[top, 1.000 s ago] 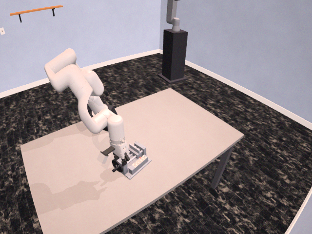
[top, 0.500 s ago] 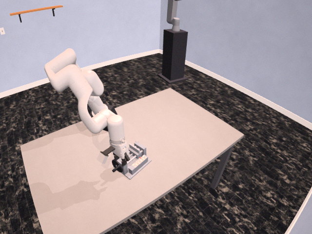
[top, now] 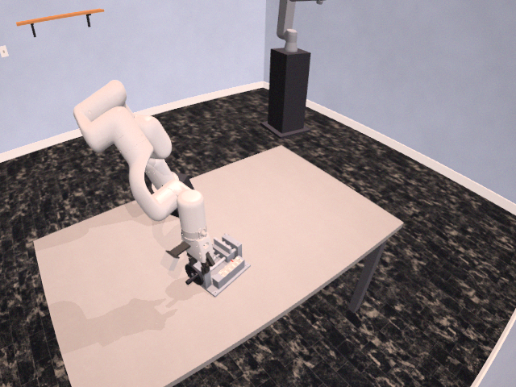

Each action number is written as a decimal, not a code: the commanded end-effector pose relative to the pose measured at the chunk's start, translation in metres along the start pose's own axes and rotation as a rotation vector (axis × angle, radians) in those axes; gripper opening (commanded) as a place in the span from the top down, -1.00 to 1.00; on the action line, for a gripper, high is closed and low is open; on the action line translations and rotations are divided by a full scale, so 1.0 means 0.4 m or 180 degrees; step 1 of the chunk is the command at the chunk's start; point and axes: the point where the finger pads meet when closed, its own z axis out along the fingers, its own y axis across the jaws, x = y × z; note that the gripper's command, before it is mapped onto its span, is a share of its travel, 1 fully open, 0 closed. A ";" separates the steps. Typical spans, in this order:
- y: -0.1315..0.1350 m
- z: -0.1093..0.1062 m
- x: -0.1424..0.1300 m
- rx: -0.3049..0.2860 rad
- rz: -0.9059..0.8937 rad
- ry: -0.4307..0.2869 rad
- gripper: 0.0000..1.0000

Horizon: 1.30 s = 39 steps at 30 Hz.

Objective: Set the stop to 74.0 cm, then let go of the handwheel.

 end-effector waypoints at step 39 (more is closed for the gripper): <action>0.034 -0.003 0.056 0.0011 -0.0002 0.0005 -0.13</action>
